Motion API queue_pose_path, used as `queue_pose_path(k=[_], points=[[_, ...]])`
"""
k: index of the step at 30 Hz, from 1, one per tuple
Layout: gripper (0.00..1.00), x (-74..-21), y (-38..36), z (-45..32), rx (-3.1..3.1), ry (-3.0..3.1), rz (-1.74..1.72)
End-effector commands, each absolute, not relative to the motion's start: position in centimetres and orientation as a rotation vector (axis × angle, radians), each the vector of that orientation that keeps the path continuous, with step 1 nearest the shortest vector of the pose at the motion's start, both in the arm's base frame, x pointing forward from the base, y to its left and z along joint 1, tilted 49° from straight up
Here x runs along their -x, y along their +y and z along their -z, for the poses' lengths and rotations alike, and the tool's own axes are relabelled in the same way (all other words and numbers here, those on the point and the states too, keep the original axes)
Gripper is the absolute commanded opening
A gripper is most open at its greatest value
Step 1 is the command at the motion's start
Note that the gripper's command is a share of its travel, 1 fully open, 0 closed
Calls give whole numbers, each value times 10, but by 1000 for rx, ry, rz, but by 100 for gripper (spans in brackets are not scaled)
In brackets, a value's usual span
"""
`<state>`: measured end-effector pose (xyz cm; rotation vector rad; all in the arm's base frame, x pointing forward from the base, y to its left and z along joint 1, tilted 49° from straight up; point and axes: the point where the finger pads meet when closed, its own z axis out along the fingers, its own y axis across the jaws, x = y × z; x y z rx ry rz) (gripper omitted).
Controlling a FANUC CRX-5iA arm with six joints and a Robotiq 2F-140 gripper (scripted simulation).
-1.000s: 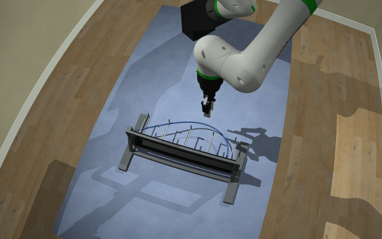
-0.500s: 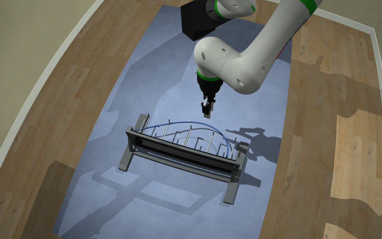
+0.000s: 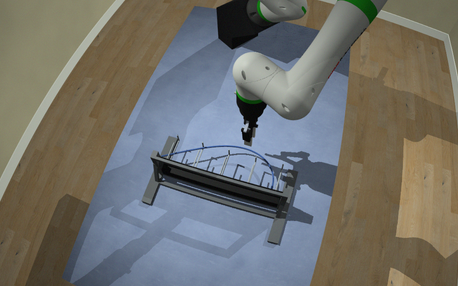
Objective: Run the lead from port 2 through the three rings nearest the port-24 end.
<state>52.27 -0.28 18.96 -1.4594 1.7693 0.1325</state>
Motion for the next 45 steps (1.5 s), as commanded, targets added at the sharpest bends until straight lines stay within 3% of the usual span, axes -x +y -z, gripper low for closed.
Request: queue_pose_path(k=[1, 45], points=[[20, -526, 1, -185, 1459, 1770, -132], [20, -557, 33, -146, 1459, 1770, -132]])
